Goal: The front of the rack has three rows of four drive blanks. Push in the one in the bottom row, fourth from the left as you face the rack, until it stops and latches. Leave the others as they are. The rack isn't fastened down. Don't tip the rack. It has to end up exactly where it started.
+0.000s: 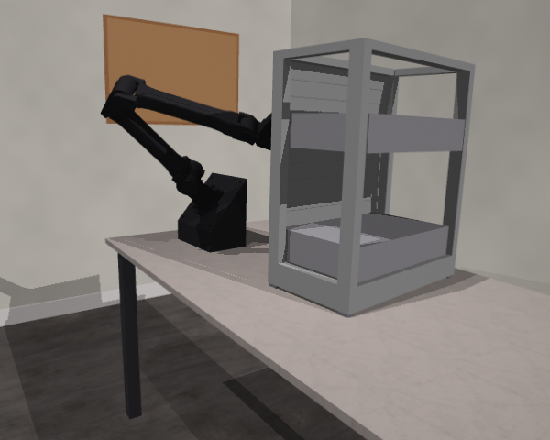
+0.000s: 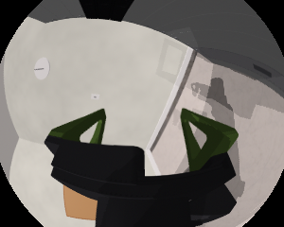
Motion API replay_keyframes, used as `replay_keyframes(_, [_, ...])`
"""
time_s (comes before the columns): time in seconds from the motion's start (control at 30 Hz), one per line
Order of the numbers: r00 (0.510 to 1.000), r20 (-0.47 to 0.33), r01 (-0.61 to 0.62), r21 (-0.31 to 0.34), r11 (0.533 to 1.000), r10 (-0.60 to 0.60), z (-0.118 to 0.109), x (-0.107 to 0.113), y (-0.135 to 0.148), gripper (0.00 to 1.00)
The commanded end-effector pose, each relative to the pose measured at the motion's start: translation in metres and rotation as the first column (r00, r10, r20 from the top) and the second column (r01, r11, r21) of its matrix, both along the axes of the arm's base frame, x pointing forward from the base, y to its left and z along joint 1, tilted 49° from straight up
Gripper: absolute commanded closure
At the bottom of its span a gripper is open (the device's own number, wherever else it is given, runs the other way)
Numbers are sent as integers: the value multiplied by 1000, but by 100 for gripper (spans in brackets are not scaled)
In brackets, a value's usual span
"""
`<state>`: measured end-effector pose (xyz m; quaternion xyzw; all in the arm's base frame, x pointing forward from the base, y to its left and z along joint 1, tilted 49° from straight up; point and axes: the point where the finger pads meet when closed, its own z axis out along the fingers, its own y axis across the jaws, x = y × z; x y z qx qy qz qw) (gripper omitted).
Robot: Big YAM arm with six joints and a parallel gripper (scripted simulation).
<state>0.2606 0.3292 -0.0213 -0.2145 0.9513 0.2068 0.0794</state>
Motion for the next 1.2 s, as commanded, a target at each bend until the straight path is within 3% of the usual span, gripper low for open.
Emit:
replay_keyframes(0.0, [1000,29,-7,24,1000,7,8,-3,10,0])
replay_keyframes(0.3, [996,87,5,12,1000,-7,4,-3,11,0])
replay_keyframes(0.57, [968,246,43,41,998,-52,20,1,19,0])
replay_keyframes(0.77, [914,387,92,89,992,-120,36,1,24,0])
replay_keyframes(0.83, [914,387,92,89,992,-120,36,1,24,0])
replay_keyframes(0.87, [905,404,102,87,991,-129,33,0,23,0])
replay_keyframes(1.17, [748,581,192,272,943,-319,83,-7,23,0])
